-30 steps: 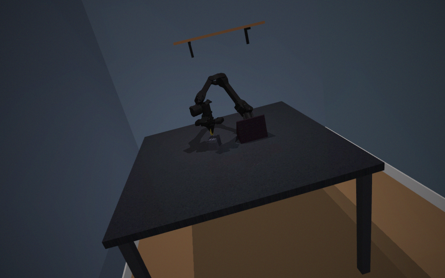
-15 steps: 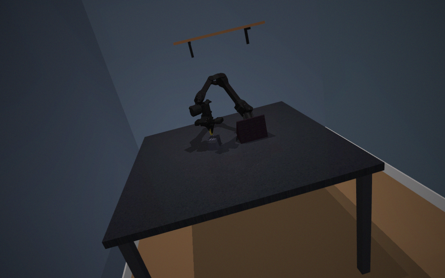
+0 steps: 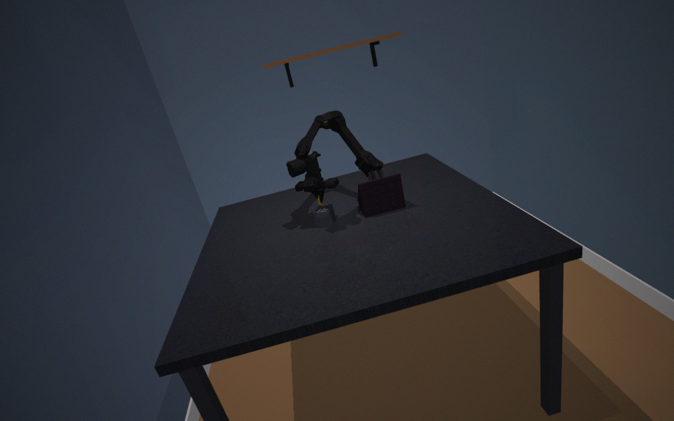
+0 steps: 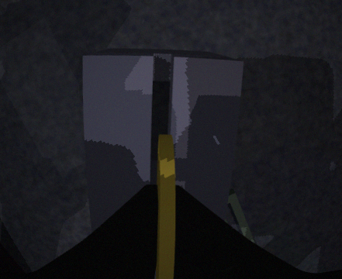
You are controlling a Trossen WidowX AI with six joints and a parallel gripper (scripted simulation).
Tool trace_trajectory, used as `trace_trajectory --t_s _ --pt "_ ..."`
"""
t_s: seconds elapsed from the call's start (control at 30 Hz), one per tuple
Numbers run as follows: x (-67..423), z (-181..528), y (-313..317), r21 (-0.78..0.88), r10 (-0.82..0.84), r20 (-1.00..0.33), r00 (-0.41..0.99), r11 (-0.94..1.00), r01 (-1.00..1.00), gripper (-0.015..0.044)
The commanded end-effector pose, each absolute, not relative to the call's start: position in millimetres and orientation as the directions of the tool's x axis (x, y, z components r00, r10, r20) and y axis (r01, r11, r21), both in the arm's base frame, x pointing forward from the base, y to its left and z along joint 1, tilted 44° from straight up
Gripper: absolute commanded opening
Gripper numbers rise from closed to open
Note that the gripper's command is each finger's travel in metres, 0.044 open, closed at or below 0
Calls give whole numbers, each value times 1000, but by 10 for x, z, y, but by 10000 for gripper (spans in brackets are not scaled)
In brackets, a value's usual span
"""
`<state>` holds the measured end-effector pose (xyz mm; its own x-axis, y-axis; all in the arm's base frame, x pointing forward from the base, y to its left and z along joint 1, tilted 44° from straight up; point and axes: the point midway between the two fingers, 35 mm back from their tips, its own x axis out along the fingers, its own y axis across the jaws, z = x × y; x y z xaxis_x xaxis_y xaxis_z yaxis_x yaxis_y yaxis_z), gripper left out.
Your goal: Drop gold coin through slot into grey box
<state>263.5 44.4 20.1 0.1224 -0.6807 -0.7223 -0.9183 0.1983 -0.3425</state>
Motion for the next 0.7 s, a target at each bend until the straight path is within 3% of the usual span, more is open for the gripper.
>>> trace_trajectory --t_s 0.0,0.67 --pt "2623 187 407 -338 -684 -719 121 193 -921 0" --pt "2643 120 354 -340 -684 -719 121 195 -920 0"
